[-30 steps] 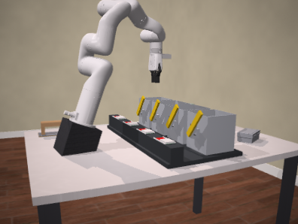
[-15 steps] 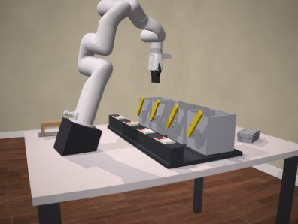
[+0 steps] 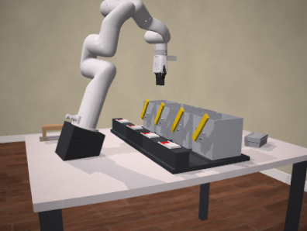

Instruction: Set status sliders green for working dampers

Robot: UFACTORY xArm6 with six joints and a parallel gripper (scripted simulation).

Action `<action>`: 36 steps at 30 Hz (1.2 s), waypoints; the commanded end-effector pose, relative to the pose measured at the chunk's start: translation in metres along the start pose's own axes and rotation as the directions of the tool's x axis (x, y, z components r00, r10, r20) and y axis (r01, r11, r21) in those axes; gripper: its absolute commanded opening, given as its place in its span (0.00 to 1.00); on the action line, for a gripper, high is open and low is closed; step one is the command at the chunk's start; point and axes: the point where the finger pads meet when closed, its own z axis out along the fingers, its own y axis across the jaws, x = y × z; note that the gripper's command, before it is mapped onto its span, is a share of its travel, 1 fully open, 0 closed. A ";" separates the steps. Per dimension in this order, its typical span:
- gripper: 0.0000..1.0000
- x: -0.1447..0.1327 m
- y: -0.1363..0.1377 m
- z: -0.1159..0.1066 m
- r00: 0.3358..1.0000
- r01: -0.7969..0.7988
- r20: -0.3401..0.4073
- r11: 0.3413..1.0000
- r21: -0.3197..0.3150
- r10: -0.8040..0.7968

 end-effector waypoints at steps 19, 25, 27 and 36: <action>0.00 0.001 -0.001 -0.002 1.000 0.000 -0.004 1.000 0.003 0.000; 0.00 0.001 -0.001 -0.002 1.000 0.000 -0.004 1.000 0.003 0.000; 0.00 0.001 -0.001 -0.002 1.000 0.000 -0.004 1.000 0.003 0.000; 0.00 0.001 -0.001 -0.002 1.000 0.000 -0.004 1.000 0.003 0.000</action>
